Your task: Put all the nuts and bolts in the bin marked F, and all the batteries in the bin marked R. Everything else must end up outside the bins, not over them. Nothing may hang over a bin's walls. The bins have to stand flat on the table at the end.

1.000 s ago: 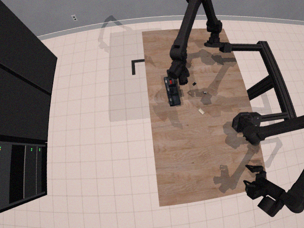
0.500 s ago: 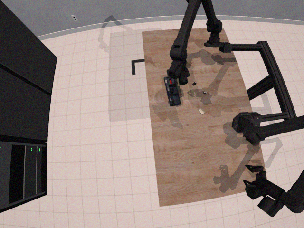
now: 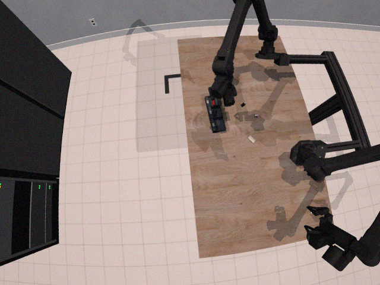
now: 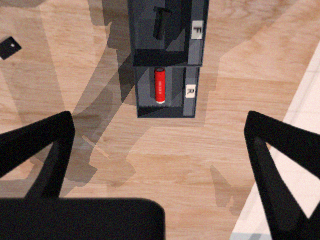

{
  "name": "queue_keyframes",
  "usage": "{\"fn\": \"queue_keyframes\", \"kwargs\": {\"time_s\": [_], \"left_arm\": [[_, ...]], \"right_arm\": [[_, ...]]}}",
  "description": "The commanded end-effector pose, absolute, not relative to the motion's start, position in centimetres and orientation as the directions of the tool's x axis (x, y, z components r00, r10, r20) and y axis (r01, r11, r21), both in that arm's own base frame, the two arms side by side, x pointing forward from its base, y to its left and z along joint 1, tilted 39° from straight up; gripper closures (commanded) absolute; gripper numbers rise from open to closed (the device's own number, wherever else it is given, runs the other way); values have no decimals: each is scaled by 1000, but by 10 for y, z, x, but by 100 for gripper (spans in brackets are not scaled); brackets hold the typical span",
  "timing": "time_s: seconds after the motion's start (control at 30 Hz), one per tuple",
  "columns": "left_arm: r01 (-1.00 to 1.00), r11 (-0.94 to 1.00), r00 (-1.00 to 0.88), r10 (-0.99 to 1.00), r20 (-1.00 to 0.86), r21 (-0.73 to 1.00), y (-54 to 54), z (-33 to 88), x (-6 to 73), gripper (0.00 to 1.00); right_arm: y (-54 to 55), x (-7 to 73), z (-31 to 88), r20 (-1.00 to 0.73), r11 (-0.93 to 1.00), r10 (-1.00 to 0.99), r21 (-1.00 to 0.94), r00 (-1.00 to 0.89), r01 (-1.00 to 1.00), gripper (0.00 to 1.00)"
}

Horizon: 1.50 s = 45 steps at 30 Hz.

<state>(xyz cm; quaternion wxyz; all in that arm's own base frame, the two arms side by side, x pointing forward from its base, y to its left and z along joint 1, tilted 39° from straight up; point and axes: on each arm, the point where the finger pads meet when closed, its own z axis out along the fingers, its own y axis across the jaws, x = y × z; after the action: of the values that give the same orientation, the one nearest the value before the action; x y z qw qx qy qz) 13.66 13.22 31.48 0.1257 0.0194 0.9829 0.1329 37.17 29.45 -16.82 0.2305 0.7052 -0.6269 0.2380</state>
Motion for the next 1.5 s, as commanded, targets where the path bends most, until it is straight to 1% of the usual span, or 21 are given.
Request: {"fn": "queue_keyframes", "kwargs": {"time_s": [0.0, 1.47], "left_arm": [[-16, 953, -957, 74, -282, 304, 135, 340, 135, 0], [-16, 953, -957, 74, -282, 304, 135, 340, 135, 0]], "right_arm": [[319, 382, -163, 602, -112, -794, -9, 84, -994, 0], [310, 381, -163, 606, -111, -791, 0, 88, -994, 0]]}}
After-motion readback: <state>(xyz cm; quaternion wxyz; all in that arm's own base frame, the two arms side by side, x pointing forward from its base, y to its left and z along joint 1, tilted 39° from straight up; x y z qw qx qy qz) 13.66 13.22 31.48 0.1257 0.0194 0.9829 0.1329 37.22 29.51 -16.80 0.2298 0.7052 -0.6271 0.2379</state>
